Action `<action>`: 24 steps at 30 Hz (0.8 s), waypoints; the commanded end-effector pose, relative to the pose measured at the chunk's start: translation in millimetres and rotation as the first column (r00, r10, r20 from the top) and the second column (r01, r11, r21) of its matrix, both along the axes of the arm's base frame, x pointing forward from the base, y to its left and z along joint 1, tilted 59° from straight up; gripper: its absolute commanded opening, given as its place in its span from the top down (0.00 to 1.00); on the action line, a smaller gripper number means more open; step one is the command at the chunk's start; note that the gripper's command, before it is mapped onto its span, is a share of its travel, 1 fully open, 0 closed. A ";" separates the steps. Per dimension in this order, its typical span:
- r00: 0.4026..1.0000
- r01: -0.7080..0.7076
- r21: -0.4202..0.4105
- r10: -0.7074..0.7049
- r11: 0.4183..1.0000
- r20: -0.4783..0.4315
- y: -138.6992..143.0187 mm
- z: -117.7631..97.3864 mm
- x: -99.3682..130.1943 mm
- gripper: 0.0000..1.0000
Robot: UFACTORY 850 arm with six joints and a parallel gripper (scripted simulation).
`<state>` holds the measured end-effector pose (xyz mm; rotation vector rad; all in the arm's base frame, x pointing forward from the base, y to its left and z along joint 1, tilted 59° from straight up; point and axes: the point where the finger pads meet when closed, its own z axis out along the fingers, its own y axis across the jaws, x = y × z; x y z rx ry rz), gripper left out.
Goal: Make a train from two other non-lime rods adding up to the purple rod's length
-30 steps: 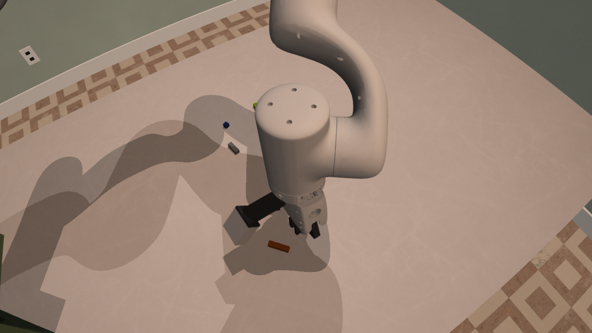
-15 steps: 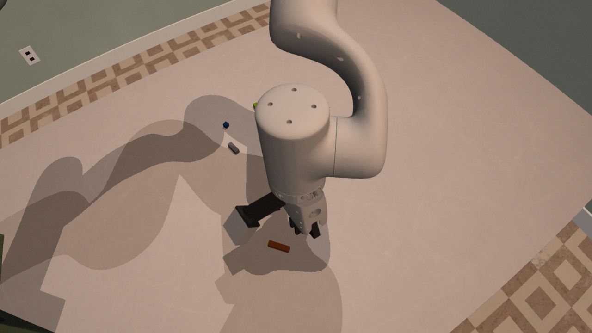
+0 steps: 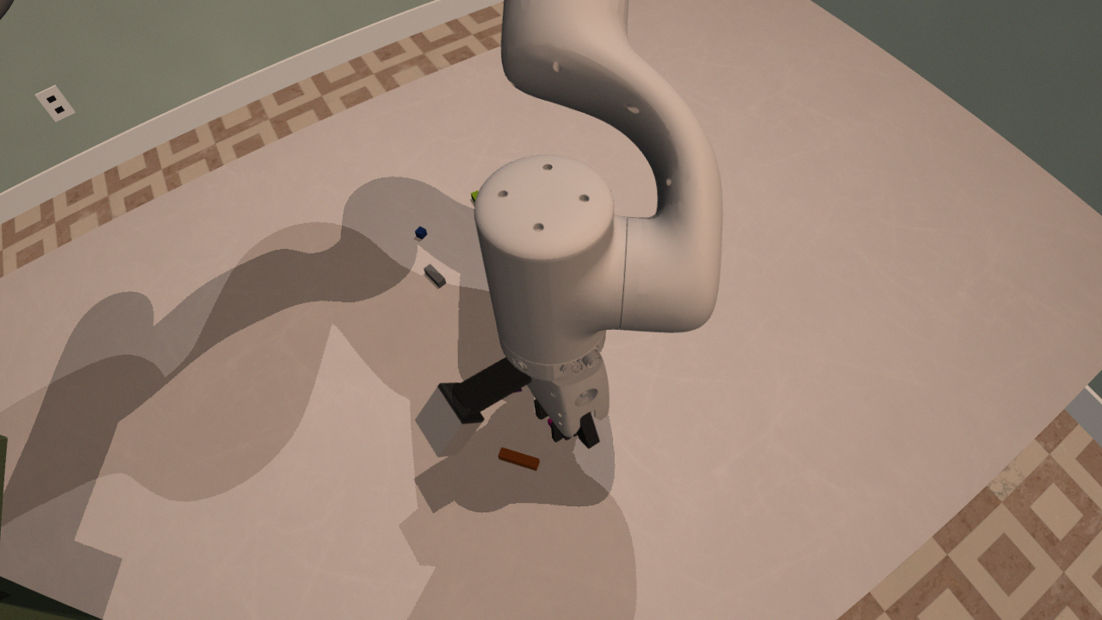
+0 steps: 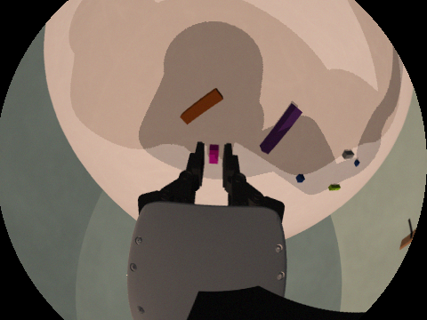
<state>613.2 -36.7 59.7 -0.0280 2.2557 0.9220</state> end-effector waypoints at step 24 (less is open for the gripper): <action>1.000 0.001 0.000 -0.001 1.000 0.000 -36.9 29.9 -34.4 0.76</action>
